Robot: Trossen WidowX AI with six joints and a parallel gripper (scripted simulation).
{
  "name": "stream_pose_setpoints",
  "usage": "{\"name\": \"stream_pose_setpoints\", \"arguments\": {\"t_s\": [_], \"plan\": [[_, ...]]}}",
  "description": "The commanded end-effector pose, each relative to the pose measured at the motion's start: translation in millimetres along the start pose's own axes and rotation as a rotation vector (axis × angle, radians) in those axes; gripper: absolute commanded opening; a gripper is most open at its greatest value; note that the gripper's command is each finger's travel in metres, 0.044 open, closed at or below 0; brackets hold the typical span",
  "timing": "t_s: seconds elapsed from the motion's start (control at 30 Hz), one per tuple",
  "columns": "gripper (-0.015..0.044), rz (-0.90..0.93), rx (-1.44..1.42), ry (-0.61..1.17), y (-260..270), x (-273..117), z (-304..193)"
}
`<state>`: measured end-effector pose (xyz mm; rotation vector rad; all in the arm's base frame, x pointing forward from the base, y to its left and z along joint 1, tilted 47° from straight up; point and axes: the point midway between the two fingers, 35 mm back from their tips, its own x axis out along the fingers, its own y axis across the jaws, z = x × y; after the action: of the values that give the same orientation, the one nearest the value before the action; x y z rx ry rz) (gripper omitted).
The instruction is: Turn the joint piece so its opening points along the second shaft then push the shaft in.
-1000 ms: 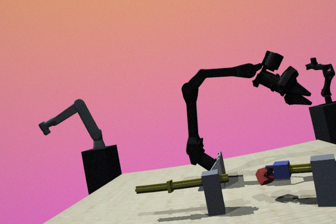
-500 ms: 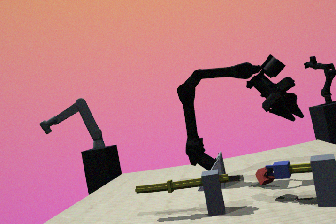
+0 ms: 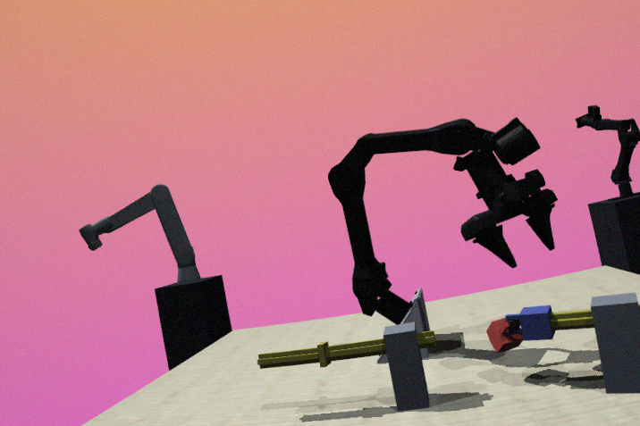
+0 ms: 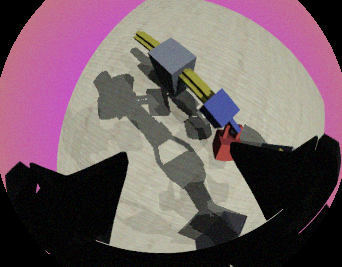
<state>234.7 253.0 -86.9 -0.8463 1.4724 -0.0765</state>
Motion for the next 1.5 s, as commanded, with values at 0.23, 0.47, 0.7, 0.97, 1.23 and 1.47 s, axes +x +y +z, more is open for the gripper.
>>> {"name": "stream_pose_setpoints", "arguments": {"t_s": [0.23, 0.47, 0.7, 0.97, 1.23, 1.47], "plan": [[0.0440, -0.094, 0.306, 0.188, -48, 6, -26], [0.0440, -0.173, 0.479, 0.288, -74, 5, -42], [0.0440, -0.168, 0.440, 0.291, -75, 6, -43], [0.0440, -0.133, 0.203, 0.289, -75, 7, -44], [0.0440, -0.101, -0.033, 0.285, -75, 8, -45], [0.0440, -0.075, -0.240, 0.279, -74, 9, -45]]}}
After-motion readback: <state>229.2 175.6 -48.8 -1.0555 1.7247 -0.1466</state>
